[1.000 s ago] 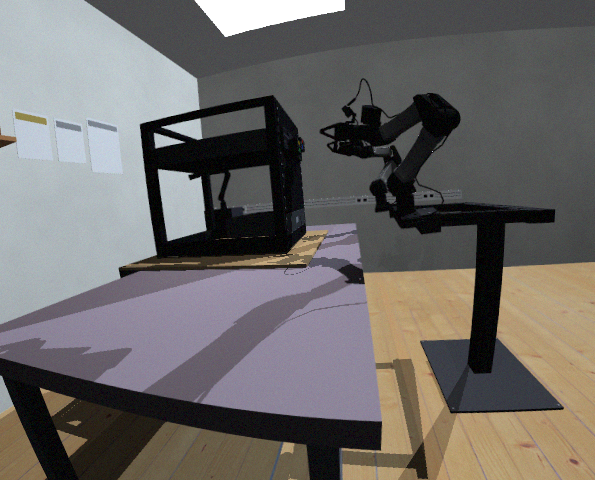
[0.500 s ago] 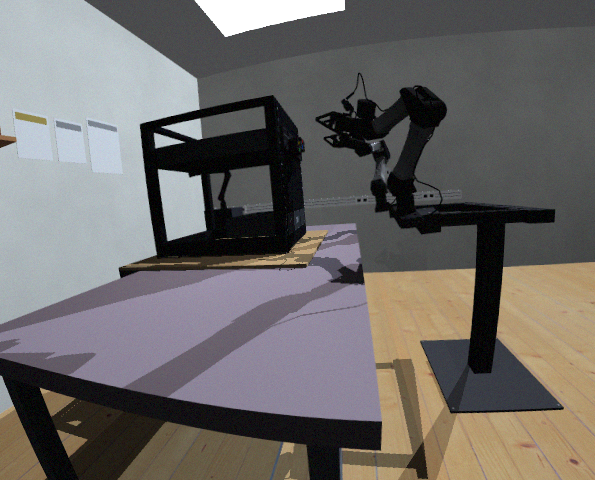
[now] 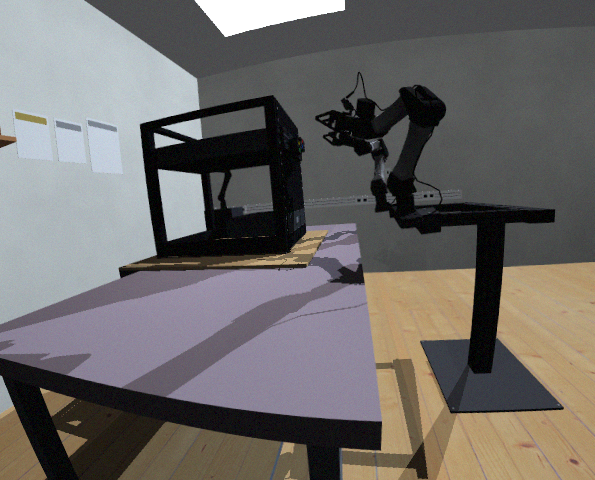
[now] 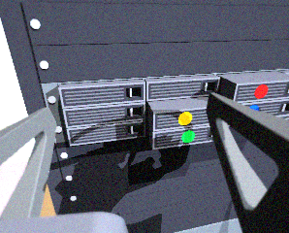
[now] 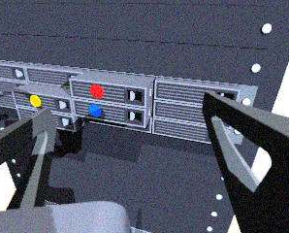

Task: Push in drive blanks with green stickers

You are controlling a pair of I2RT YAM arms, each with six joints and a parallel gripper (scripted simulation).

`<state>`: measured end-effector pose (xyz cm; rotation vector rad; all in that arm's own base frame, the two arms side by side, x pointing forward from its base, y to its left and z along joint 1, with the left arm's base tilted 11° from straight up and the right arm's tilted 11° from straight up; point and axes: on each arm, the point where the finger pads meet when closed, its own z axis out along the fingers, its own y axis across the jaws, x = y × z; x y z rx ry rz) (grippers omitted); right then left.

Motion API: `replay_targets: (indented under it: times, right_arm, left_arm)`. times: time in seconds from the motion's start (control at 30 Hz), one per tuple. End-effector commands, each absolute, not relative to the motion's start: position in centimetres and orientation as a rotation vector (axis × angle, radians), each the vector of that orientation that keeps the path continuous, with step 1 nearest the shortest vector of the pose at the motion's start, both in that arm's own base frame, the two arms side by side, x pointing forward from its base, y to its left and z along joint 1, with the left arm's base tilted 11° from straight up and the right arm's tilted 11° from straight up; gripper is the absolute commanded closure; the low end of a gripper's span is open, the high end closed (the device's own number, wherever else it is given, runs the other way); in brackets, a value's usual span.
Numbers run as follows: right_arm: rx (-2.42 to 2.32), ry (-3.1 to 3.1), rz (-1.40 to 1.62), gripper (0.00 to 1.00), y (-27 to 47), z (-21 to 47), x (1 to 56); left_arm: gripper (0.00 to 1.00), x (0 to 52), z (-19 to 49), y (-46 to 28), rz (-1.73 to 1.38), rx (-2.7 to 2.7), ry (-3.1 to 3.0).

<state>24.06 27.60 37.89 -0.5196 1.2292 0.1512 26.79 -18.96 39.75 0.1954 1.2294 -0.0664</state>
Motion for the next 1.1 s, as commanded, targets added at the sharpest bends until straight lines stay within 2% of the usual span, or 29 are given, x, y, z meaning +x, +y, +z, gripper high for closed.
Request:
replay_targets:
  times: [0.0, 0.3, 0.5, 1.07]
  right_arm:
    - [-0.561, 1.229, 0.205, 0.00, 27.3, 38.8, 23.4]
    - [-0.736, 1.243, 0.388, 0.00, 25.6, 39.6, 20.5]
    - [-0.833, 1.190, 0.593, 0.00, 22.3, 43.0, 17.2]
    - [-0.840, 1.112, 0.674, 0.00, 17.0, 48.3, 15.7]
  left_arm:
    - [0.00, 26.5, 41.1, -19.6, -0.112, 0.202, 1.206]
    - [0.00, 25.7, 41.6, -21.6, -0.248, 0.263, 1.164]
    - [0.00, 24.6, 42.5, -23.2, -0.388, 0.305, 1.109]
    - [0.00, 21.4, 43.6, -26.5, -0.701, 0.426, 1.020]
